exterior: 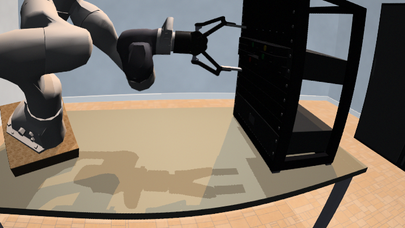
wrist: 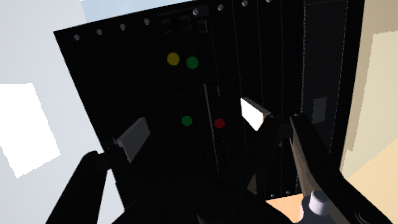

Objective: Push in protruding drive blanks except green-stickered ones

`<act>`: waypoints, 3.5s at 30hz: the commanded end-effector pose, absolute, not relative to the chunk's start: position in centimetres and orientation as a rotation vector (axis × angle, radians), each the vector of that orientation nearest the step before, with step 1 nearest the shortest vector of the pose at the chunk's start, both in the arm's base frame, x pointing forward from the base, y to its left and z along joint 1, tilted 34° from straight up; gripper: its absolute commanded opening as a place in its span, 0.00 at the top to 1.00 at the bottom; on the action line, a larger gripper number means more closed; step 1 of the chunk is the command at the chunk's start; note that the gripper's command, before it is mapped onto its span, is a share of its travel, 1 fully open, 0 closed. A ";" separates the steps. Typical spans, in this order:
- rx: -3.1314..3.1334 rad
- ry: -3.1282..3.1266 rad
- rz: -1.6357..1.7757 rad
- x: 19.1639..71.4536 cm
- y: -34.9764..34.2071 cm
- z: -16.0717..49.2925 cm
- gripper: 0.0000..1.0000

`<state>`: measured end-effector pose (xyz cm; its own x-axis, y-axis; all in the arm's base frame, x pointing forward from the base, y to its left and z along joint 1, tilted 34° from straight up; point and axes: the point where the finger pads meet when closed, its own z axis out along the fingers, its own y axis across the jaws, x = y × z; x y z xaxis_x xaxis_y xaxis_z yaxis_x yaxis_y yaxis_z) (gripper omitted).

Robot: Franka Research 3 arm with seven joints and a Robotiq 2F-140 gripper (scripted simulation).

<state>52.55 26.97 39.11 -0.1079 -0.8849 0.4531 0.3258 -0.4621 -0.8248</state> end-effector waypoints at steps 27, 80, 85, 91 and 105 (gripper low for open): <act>-1.248 0.661 -1.683 51.4 22.6 42.9 0.00; -1.248 0.661 -1.683 51.4 22.6 42.9 0.00; -1.248 0.661 -1.683 51.4 22.6 42.9 0.00; -1.248 0.661 -1.683 51.4 22.6 42.9 0.00; -1.248 0.661 -1.683 51.4 22.6 42.9 0.00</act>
